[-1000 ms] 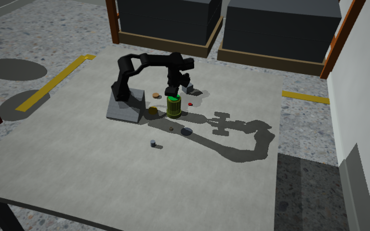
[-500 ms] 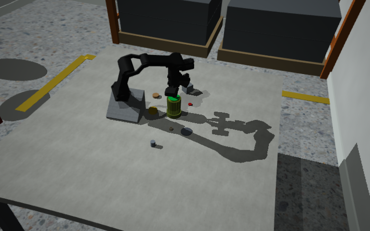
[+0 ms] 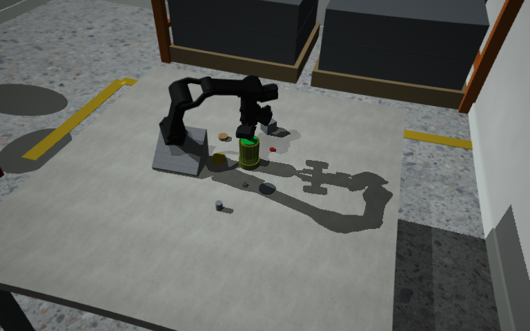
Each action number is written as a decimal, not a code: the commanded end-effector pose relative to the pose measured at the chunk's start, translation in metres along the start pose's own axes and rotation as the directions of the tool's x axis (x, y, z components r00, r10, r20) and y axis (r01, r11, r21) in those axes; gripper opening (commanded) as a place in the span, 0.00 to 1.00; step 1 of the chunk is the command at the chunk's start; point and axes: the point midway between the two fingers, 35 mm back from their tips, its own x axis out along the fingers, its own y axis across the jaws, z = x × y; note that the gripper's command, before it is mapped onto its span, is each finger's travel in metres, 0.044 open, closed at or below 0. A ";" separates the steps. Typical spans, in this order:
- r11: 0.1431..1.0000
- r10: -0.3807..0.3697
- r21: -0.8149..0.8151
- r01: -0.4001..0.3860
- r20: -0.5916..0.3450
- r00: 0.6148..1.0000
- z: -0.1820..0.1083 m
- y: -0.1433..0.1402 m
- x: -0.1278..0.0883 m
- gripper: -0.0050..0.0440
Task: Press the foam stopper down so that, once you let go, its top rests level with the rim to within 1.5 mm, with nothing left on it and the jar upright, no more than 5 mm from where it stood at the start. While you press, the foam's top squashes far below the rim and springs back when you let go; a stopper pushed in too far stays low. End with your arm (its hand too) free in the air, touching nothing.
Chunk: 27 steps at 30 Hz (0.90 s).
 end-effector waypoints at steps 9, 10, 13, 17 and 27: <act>1.000 -0.003 -0.007 0.003 -0.004 1.000 -0.001 -0.001 0.002 0.10; 1.000 -0.003 -0.007 0.003 -0.004 1.000 -0.001 -0.001 0.002 0.10; 1.000 -0.003 -0.007 0.003 -0.004 1.000 -0.001 -0.001 0.002 0.10; 1.000 -0.003 -0.007 0.003 -0.004 1.000 -0.001 -0.001 0.003 0.10; 1.000 -0.003 -0.007 0.003 -0.004 1.000 -0.001 -0.001 0.004 0.10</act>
